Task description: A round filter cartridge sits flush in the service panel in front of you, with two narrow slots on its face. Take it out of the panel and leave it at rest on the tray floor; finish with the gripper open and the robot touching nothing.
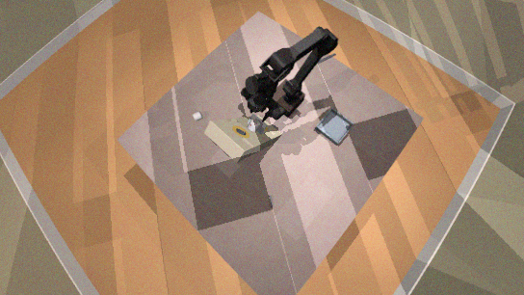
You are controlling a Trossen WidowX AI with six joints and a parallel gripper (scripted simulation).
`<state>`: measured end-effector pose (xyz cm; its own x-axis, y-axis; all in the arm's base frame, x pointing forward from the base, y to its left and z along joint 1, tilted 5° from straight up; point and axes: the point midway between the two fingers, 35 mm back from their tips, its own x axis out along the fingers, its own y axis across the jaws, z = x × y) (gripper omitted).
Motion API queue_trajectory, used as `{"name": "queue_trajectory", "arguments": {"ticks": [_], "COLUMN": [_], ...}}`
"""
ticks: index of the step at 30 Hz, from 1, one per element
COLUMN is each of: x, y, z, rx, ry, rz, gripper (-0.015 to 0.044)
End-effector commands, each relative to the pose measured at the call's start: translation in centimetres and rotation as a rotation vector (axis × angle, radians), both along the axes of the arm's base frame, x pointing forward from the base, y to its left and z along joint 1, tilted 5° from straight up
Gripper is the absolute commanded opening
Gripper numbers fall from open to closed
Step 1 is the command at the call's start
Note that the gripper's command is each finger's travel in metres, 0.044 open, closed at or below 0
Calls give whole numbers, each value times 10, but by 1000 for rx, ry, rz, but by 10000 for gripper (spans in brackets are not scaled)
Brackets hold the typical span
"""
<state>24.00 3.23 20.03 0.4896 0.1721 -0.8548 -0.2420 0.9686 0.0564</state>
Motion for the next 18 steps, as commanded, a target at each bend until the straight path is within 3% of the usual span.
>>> {"name": "queue_trajectory", "arguments": {"ticks": [1,18], "x": [-1,13], "y": [0,4], "z": [-7,-31], "rx": [15,15], "ry": [27,26], "rz": [-43,-43], "gripper": [305,305]}}
